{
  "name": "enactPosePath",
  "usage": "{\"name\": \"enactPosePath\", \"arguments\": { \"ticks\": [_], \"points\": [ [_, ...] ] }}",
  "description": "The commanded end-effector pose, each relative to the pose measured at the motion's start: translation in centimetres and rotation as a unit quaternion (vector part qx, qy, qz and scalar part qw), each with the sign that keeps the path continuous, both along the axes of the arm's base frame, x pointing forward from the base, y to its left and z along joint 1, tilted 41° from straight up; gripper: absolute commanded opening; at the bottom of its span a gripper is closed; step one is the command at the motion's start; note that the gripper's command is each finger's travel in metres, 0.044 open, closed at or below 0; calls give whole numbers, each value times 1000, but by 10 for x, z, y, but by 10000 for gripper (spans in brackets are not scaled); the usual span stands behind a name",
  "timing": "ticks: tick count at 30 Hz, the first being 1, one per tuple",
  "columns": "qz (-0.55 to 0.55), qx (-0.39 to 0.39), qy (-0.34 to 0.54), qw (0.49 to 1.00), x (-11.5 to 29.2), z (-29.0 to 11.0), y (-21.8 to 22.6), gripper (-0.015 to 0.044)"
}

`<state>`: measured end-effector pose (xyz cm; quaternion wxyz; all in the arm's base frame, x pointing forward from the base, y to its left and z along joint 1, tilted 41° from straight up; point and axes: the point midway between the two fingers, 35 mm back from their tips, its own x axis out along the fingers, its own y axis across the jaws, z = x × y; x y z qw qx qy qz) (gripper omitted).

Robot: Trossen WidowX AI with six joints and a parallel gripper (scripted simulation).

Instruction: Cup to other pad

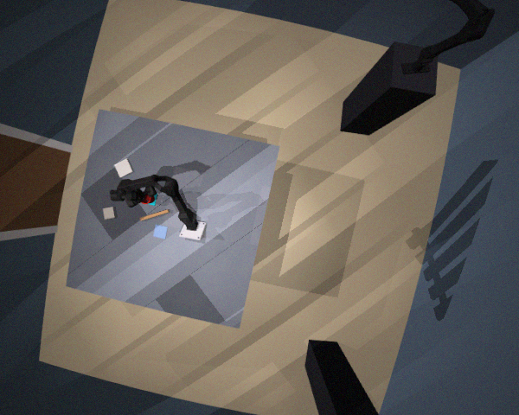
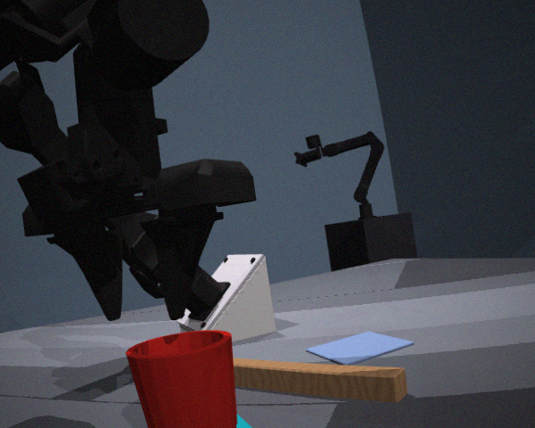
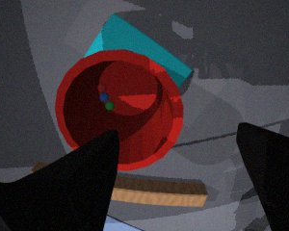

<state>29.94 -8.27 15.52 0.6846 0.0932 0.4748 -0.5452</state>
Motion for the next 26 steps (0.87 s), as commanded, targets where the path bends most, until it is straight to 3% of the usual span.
{"name": "enactPosePath", "arguments": {
  "ticks": [1,3,18,26],
  "points": [
    [1,0,0,1000,0,1,1,390],
    [3,0,0,1000,1,4,4,440],
    [24,3,-9,1000,0,46,40,440],
    [26,1,-4,1000,-1,44,39,440]
  ]
}}
